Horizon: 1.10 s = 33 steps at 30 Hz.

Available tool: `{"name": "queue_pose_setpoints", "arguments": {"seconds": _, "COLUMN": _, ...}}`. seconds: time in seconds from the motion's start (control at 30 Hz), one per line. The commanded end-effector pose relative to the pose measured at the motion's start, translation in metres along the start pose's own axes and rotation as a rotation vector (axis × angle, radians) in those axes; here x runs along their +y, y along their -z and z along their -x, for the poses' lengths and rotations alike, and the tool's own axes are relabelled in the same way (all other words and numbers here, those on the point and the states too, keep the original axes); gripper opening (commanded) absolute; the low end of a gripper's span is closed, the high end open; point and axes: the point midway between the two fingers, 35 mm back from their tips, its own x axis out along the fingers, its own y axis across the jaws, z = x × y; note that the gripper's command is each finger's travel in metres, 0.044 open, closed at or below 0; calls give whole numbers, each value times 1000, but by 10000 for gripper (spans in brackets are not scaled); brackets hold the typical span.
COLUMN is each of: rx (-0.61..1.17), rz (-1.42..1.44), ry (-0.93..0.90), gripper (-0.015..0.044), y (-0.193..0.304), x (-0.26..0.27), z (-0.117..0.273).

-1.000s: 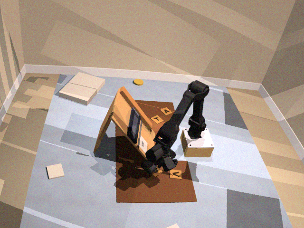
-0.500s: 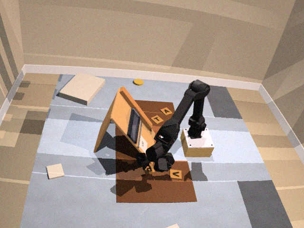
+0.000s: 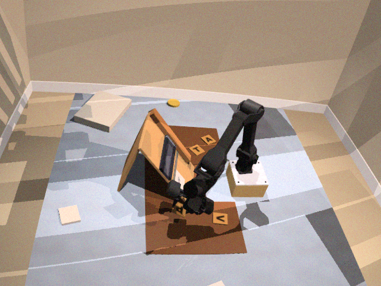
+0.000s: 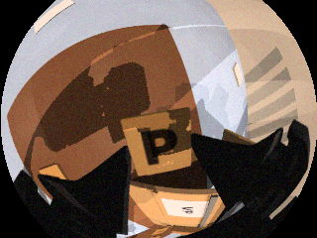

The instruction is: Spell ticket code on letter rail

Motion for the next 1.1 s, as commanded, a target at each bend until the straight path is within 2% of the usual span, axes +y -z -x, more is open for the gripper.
{"name": "queue_pose_setpoints", "arguments": {"seconds": 0.0, "rx": -12, "rz": -131, "ry": 50, "gripper": 0, "y": -4, "x": -10, "z": 5}}
{"name": "queue_pose_setpoints", "arguments": {"seconds": 1.07, "rx": -231, "rz": -1139, "ry": 328, "gripper": 0, "y": -17, "x": -70, "z": 39}}
